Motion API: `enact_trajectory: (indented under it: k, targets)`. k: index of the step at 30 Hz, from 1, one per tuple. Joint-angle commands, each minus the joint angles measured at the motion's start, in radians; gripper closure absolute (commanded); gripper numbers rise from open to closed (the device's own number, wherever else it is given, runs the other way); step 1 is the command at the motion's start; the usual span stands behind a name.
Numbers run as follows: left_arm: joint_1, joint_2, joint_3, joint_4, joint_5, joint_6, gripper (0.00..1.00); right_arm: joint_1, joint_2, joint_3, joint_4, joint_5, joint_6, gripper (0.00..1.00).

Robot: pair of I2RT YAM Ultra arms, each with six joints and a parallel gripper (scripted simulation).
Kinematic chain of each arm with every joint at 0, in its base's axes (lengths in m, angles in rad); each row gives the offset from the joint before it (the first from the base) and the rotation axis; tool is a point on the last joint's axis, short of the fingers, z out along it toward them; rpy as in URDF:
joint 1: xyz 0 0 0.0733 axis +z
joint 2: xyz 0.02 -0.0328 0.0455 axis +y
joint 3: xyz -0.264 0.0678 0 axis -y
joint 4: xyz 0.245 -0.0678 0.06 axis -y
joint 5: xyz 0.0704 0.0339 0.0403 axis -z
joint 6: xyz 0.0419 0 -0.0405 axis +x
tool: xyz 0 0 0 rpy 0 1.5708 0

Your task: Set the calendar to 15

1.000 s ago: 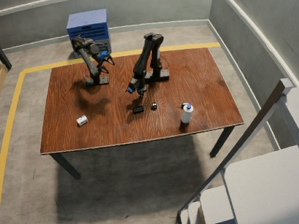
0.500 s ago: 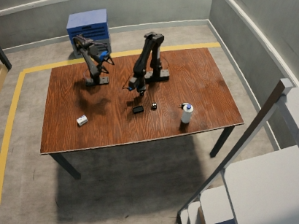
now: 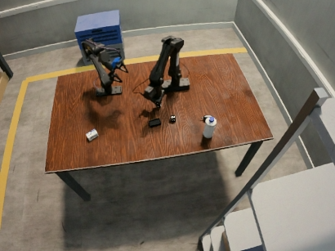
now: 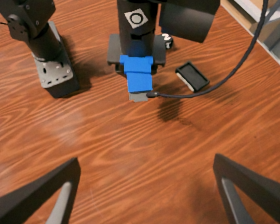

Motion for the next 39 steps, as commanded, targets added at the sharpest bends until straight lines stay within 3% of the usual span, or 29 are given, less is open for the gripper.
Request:
enact_trajectory:
  k: [1,39]
  targets:
    - [0.003,-0.038,-0.017,0.011,0.005,0.049,0.74,-0.008,0.019,0.03,-0.018,-0.018,-0.007,0.0]
    - [0.004,0.015,-0.049,0.083,0.007,0.05,0.74,-0.008,0.019,0.03,-0.018,-0.018,-0.007,0.0]
